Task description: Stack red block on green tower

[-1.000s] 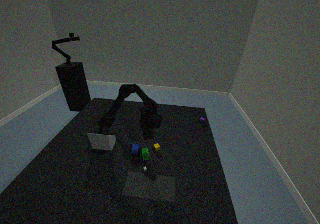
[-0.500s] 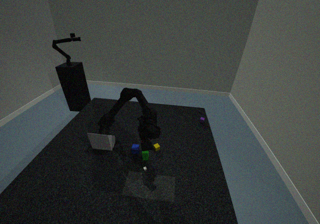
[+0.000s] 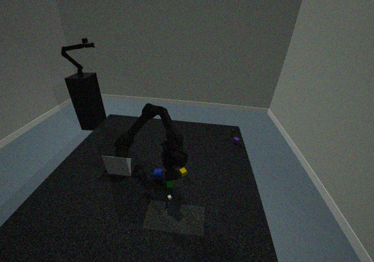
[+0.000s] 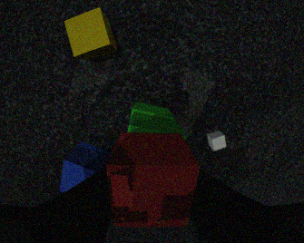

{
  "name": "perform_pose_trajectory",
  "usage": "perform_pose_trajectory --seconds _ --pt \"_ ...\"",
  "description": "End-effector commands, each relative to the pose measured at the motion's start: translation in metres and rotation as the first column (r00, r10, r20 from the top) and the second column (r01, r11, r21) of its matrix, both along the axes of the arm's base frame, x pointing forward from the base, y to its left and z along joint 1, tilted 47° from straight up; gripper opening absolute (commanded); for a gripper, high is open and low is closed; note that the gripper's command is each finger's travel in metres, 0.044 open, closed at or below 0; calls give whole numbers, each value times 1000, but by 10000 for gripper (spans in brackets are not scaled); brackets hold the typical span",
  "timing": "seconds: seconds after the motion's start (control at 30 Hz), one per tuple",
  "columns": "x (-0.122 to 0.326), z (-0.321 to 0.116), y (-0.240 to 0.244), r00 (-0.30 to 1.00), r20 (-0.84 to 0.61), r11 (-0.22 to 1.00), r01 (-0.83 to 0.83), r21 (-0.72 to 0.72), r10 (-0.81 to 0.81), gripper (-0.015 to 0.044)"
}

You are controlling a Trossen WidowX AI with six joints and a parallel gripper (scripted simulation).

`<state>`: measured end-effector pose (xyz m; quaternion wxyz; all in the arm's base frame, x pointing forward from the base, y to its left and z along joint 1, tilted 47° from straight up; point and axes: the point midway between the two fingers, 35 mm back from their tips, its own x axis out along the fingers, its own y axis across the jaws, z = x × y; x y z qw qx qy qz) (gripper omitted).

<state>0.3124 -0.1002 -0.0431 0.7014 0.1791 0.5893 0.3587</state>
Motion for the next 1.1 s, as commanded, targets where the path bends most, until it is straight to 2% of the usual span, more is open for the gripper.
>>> perform_pose_trajectory --seconds 0.0,0.47,1.0,1.07 --pt "1 -1 0 1000 3 1000 11 2 -11 0" --pt "1 0 -1 1000 3 1000 11 2 -11 0" --pt "0 -2 1 1000 3 1000 4 -1 -4 420" --pt "0 -2 1 1000 3 1000 4 -1 -4 440"
